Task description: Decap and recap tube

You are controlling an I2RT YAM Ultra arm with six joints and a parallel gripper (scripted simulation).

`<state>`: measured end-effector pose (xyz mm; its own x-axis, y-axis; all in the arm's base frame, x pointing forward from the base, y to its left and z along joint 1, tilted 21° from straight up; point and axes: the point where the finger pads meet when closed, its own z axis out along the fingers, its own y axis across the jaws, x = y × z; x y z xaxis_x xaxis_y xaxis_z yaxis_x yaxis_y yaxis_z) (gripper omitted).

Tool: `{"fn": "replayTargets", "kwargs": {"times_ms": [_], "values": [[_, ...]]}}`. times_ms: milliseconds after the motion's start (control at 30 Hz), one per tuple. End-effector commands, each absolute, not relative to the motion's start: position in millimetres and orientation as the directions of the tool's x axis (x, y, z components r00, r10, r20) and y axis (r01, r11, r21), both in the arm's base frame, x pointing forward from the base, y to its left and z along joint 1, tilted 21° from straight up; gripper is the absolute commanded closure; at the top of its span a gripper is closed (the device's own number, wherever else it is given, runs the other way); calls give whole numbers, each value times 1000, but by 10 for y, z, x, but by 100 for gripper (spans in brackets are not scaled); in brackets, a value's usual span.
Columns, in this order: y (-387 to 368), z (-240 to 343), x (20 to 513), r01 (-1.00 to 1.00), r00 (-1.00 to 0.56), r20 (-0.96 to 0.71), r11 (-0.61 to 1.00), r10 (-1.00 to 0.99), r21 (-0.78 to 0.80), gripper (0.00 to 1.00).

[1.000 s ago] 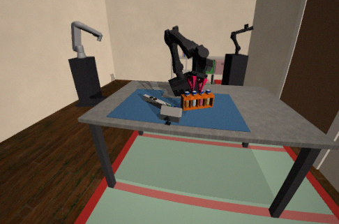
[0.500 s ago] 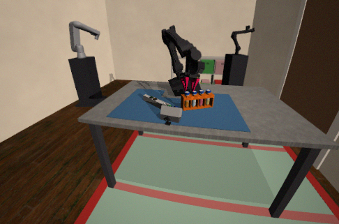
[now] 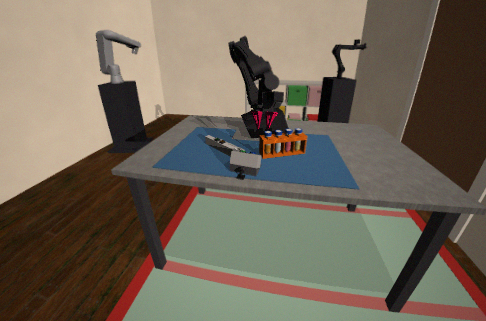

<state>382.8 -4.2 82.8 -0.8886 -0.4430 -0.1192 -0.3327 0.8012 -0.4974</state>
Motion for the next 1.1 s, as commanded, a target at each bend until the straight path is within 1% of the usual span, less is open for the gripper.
{"fn": "replayTargets", "kwargs": {"times_ms": [0,100,233,333,400,533,667,1067], "values": [[-66,844,3666,-349,-889,-100,802,-447,-485,51],[-122,840,3525,-359,-907,-39,821,-418,-444,51],[-189,835,3359,-359,-908,-39,821,-418,-444,51],[-236,833,3214,-364,-921,22,841,-388,-401,51],[-236,833,3214,-364,-921,22,841,-388,-401,51],[-292,831,3041,-364,-921,23,841,-388,-401,51],[-374,832,2716,-363,-929,71,857,-363,-365,51],[-375,832,2715,-362,-931,84,862,-356,-355,51]]}}
